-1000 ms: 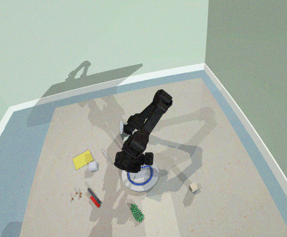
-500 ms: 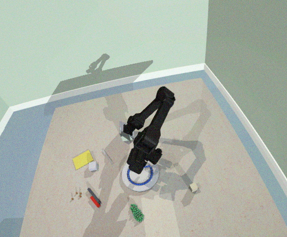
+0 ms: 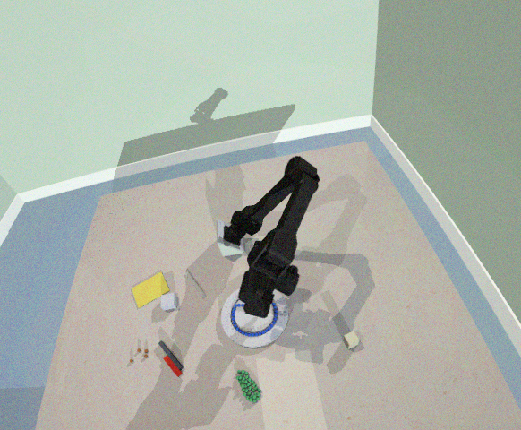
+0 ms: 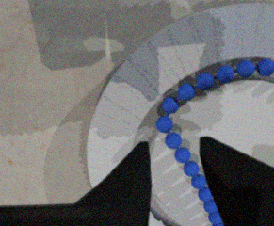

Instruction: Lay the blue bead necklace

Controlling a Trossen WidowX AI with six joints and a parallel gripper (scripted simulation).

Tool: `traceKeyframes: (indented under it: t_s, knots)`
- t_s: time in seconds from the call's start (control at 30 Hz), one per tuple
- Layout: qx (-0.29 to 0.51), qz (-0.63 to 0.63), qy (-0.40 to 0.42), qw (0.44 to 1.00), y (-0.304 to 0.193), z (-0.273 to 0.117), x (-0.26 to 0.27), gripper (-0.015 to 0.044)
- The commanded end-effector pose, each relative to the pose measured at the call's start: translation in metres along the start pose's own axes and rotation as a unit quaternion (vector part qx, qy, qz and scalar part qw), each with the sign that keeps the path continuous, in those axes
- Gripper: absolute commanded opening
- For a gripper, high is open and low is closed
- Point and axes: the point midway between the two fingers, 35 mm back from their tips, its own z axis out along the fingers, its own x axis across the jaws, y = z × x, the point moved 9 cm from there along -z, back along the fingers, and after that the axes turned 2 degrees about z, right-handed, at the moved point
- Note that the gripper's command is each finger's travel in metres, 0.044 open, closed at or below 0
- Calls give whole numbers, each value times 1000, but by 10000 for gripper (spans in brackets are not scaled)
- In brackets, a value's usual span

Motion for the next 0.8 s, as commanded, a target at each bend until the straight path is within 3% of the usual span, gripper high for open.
traceKeyframes:
  t_s: [0.0, 0.77]
  knots:
    - [-1, -1, -2, 1000, 0, 0, 0, 120]
    - [-3, 2, 3, 1000, -1, 31, 2, 120]
